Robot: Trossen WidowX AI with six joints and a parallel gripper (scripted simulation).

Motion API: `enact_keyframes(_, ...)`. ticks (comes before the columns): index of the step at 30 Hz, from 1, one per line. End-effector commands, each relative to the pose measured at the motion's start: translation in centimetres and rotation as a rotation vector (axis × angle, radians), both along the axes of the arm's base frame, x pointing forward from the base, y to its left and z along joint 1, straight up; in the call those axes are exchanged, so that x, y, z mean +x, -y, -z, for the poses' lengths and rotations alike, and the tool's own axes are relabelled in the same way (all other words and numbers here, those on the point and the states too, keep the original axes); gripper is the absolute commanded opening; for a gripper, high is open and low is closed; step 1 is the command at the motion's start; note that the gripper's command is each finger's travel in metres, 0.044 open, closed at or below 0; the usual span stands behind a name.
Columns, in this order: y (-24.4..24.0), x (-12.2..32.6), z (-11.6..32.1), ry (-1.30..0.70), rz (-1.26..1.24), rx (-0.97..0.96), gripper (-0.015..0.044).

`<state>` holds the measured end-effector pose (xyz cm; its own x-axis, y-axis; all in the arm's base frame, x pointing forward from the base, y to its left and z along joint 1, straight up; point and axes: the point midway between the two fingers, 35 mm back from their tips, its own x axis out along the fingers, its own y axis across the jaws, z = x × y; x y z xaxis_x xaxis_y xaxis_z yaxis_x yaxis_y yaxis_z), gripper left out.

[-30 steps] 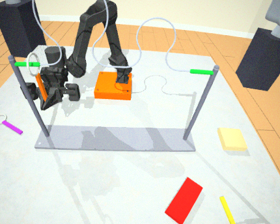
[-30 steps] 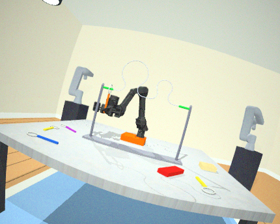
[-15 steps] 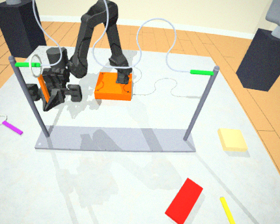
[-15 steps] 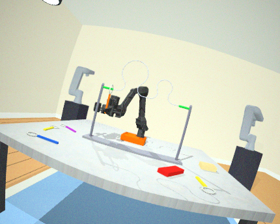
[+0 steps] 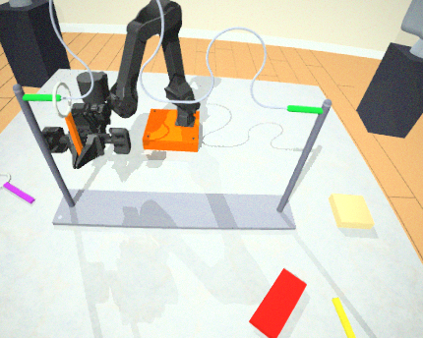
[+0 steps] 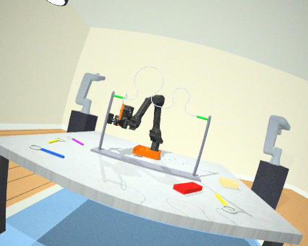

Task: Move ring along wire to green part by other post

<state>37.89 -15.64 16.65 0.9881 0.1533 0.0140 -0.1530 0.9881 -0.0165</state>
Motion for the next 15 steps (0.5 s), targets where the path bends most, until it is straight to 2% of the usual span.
enact_keyframes(1, -0.4, -0.1, -0.3, 0.006, 0.004, 0.003, -0.015)
enact_keyframes(15, -2.6, -0.4, -0.3, -0.004, 0.001, 0.069, -0.015)
